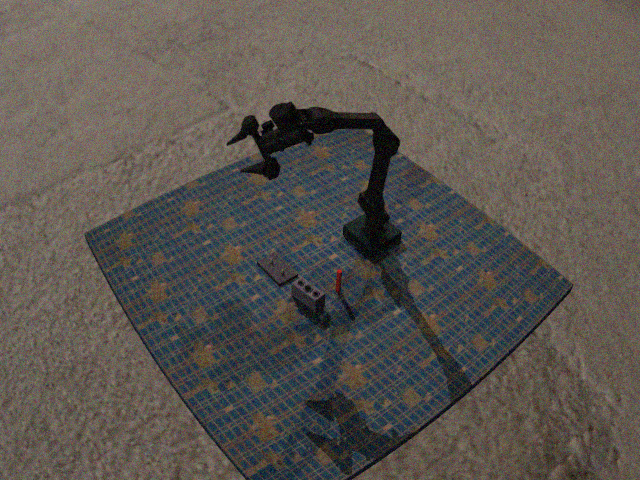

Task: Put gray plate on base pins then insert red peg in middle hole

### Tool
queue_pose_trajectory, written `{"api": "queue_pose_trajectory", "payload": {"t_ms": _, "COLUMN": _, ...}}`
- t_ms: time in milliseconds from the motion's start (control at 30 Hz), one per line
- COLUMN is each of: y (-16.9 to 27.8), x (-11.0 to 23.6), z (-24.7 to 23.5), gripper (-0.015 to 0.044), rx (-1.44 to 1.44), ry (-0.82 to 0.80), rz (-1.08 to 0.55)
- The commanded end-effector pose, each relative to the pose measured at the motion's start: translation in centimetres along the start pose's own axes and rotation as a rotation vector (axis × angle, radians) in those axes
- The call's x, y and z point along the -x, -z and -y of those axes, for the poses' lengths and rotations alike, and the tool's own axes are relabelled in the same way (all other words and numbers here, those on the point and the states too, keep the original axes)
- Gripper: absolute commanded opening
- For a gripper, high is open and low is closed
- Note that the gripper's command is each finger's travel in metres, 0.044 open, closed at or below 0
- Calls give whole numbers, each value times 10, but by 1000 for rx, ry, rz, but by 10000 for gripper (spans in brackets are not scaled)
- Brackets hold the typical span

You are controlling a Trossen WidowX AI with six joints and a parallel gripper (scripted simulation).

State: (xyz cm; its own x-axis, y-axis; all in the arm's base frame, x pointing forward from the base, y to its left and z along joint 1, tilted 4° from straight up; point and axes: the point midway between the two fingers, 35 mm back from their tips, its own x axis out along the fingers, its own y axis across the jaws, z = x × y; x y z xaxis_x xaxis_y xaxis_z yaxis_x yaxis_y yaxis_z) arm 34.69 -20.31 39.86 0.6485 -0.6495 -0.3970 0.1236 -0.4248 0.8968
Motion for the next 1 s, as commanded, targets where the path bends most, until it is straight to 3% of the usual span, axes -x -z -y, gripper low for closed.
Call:
{"api": "queue_pose_trajectory", "payload": {"t_ms": 0, "y": 31, "x": -11, "z": 51, "gripper": 440, "rx": 112, "ry": 168, "rz": -65}}
{"api": "queue_pose_trajectory", "payload": {"t_ms": 167, "y": 56, "x": -12, "z": 97, "gripper": 440, "rx": 216, "ry": 314, "rz": -121}}
{"api": "queue_pose_trajectory", "payload": {"t_ms": 333, "y": 85, "x": -1, "z": 170, "gripper": 440, "rx": 417, "ry": 566, "rz": -221}}
{"api": "queue_pose_trajectory", "payload": {"t_ms": 633, "y": 98, "x": 64, "z": 298, "gripper": 440, "rx": 805, "ry": 1067, "rz": -395}}
{"api": "queue_pose_trajectory", "payload": {"t_ms": 967, "y": 99, "x": 61, "z": 323, "gripper": 440, "rx": 834, "ry": 1107, "rz": -407}}
